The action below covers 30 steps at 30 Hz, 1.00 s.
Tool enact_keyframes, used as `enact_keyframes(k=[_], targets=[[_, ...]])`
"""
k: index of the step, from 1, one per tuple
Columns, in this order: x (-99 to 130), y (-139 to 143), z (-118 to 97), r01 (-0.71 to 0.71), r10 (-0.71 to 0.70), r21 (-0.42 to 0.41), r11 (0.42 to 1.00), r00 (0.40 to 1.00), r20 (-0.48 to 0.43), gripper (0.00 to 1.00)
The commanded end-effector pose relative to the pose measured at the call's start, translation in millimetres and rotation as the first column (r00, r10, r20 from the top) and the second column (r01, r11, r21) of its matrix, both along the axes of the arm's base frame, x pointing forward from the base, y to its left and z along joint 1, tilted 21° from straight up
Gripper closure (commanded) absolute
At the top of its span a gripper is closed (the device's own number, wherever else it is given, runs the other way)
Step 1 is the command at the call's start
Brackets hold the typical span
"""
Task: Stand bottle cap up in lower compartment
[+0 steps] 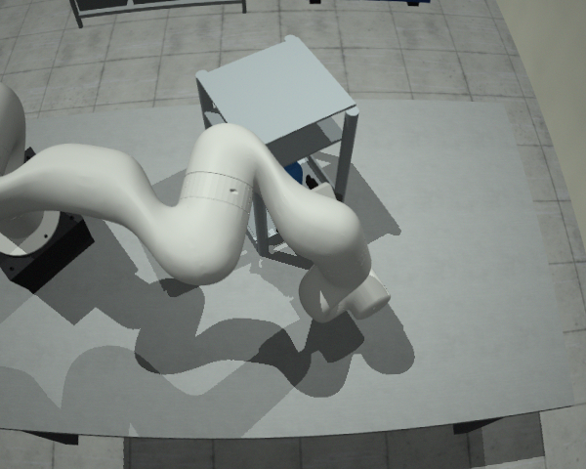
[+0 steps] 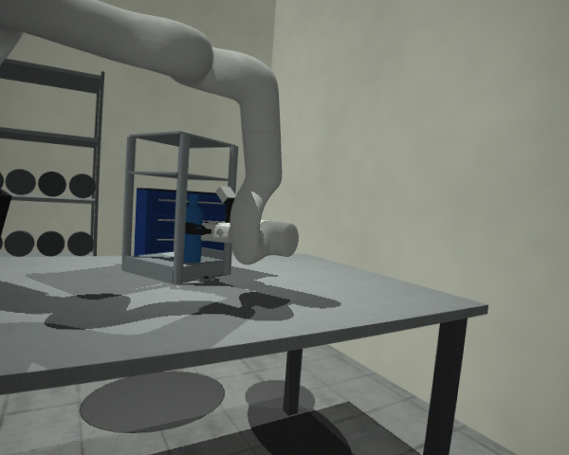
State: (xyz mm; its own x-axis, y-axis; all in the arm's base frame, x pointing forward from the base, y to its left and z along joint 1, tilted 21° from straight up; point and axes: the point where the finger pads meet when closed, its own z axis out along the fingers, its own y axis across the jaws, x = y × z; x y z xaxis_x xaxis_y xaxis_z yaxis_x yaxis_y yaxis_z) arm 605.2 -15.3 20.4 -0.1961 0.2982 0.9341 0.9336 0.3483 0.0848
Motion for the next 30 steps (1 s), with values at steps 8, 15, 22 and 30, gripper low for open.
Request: enact_keyframes(k=[8, 15, 22, 30], targets=[[11, -31, 13, -0.001, 0.001, 0.000, 1.000, 1.000, 0.001, 0.16], [16, -45, 18, -0.001, 0.001, 0.000, 1.000, 1.000, 0.001, 0.16], [22, -65, 26, -0.001, 0.001, 0.000, 1.000, 1.000, 0.001, 0.16], [28, -81, 32, -0.001, 0.001, 0.000, 1.000, 1.000, 0.001, 0.16]])
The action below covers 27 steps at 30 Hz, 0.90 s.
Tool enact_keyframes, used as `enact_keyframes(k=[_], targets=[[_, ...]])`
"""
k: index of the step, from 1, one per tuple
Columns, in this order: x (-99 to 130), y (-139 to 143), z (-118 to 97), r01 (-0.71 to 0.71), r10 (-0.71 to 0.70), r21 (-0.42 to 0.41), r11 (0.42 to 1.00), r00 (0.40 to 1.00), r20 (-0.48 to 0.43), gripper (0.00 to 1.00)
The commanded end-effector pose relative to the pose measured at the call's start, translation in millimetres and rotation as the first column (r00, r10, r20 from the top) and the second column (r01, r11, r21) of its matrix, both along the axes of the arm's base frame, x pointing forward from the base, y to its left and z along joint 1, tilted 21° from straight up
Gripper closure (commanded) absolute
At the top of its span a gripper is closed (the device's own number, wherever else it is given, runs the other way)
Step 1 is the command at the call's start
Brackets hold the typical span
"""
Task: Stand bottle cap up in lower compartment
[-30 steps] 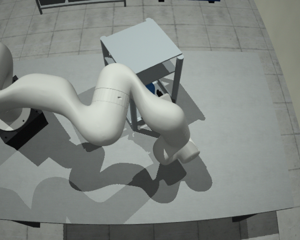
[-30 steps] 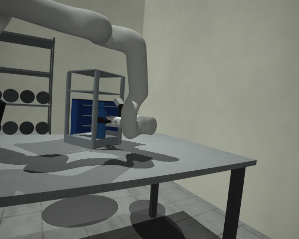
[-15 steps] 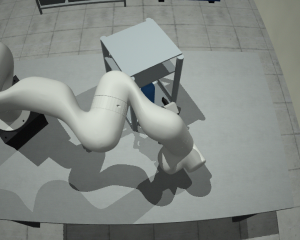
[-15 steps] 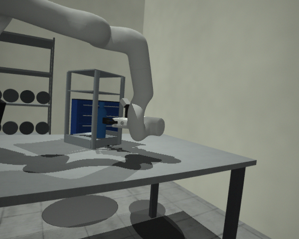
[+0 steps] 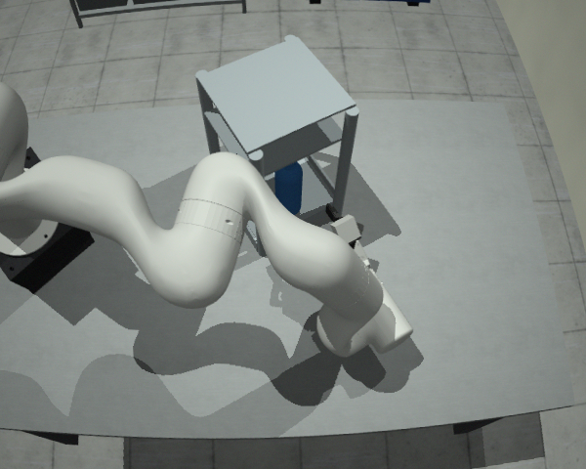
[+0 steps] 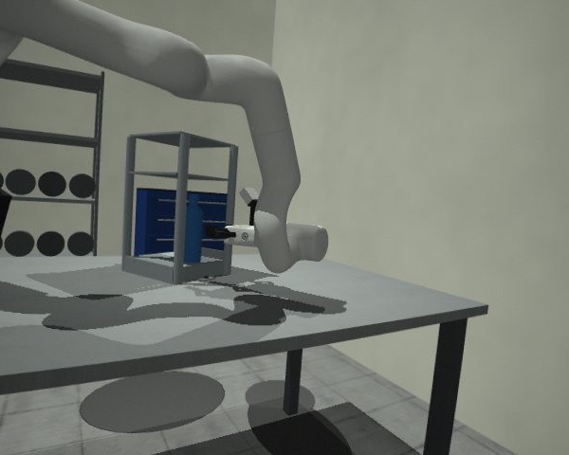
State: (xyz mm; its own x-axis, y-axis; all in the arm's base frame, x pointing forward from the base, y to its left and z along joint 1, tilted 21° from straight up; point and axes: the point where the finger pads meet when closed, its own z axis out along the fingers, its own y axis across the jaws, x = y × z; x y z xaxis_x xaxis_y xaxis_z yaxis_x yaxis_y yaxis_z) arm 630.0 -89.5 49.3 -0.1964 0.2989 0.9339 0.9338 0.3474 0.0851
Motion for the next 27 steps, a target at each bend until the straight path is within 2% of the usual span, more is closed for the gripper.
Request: enact_keyframes(k=[1, 14, 27], targets=[[3, -7, 3, -0.002, 0.002, 0.001, 1.000, 1.000, 0.001, 0.16], [10, -27, 11, -0.002, 0.002, 0.001, 1.000, 1.000, 0.001, 0.16], [13, -35, 15, -0.002, 0.002, 0.001, 1.000, 1.000, 0.001, 0.16]])
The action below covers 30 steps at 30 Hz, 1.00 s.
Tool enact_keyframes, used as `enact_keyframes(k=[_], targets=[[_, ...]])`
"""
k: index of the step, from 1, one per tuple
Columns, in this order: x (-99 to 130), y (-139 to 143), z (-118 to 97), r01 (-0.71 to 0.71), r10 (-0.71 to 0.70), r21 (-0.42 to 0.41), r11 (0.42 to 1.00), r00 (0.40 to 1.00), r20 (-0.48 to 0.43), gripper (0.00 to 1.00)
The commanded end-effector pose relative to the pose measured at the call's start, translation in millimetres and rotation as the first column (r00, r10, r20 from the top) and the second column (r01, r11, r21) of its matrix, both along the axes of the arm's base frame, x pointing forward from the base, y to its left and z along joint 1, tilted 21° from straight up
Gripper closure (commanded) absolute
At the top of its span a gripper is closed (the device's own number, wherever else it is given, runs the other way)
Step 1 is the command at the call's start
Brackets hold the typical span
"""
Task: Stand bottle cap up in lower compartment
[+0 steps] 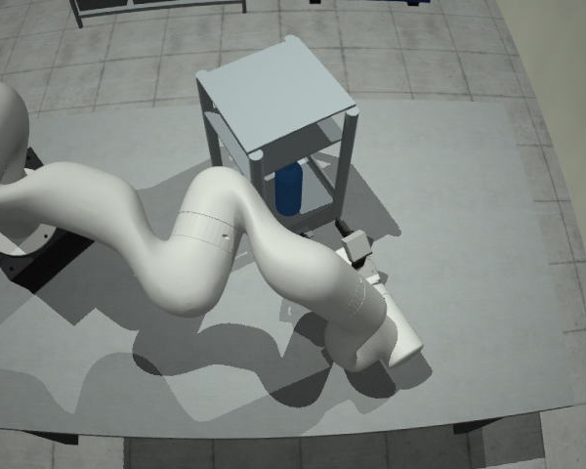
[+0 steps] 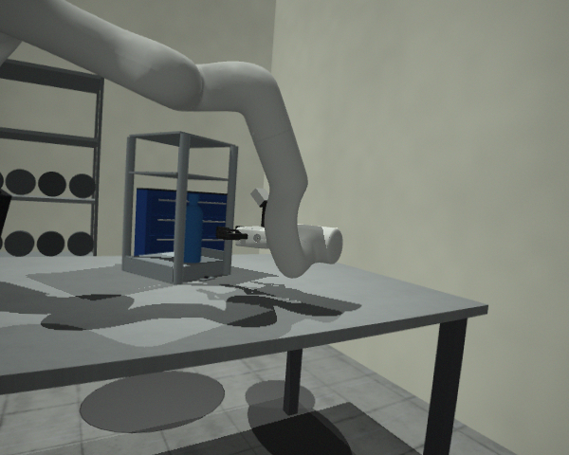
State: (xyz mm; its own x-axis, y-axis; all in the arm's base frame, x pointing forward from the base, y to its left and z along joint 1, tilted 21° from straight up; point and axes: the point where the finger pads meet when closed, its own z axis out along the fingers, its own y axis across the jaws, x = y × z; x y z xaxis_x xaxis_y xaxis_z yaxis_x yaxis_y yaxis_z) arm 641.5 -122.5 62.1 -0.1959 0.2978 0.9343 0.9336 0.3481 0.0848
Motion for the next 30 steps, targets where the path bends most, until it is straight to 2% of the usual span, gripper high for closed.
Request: enact_keyframes(k=[1, 30], targets=[[1.5, -2.5, 2.0, -0.001, 0.001, 0.000, 1.000, 1.000, 0.002, 0.16], [1.3, -3.1, 6.2, -0.001, 0.001, 0.000, 1.000, 1.000, 0.002, 0.16]])
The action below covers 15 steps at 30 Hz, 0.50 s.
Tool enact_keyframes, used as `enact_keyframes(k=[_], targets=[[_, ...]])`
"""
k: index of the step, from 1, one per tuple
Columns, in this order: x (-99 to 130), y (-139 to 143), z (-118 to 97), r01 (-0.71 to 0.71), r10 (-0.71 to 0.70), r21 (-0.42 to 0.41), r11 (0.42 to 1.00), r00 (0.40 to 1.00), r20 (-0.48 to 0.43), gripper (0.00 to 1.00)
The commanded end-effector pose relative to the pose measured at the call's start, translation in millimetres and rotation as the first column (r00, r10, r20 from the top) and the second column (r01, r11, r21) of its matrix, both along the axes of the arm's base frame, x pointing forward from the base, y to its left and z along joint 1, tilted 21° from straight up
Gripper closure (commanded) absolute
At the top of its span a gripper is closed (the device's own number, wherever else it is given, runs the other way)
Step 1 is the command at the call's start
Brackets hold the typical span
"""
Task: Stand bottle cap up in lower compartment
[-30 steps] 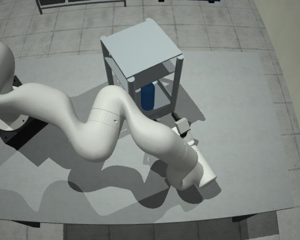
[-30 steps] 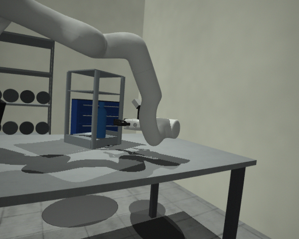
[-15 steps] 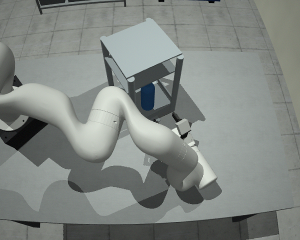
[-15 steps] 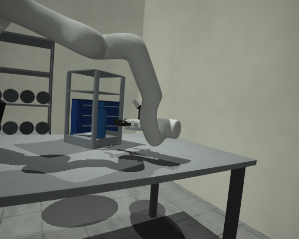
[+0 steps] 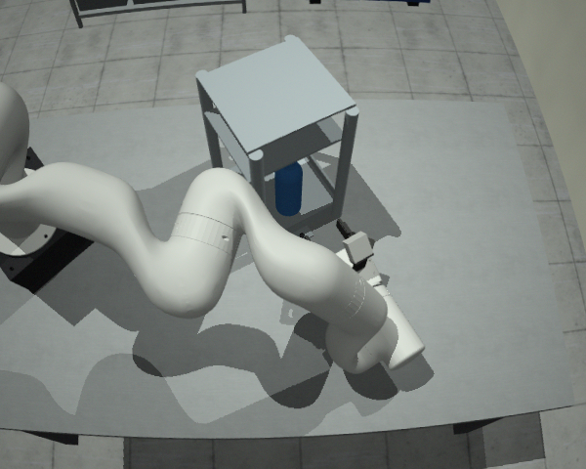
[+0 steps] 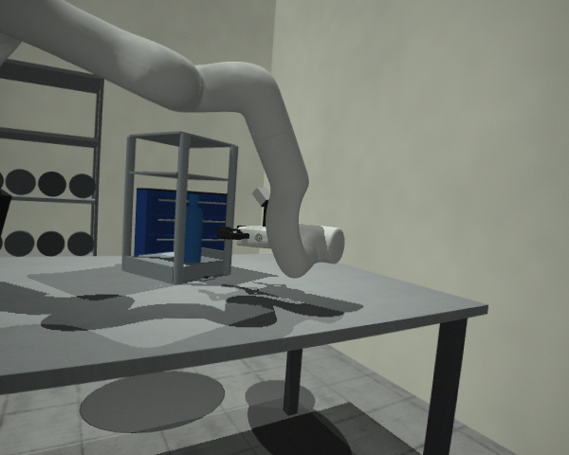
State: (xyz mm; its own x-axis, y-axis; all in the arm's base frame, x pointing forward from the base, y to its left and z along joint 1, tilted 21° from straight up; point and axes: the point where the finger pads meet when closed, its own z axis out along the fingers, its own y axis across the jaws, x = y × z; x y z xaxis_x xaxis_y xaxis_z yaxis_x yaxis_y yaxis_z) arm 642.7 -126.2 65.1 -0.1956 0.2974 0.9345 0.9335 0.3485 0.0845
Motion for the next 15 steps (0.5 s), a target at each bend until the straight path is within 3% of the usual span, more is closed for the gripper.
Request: enact_keyframes(k=[1, 15], targets=[[0, 1, 4, 0.000, 0.000, -0.001, 1.000, 1.000, 0.002, 0.16], [-4, 7, 24, 0.000, 0.000, -0.001, 1.000, 1.000, 0.002, 0.16]])
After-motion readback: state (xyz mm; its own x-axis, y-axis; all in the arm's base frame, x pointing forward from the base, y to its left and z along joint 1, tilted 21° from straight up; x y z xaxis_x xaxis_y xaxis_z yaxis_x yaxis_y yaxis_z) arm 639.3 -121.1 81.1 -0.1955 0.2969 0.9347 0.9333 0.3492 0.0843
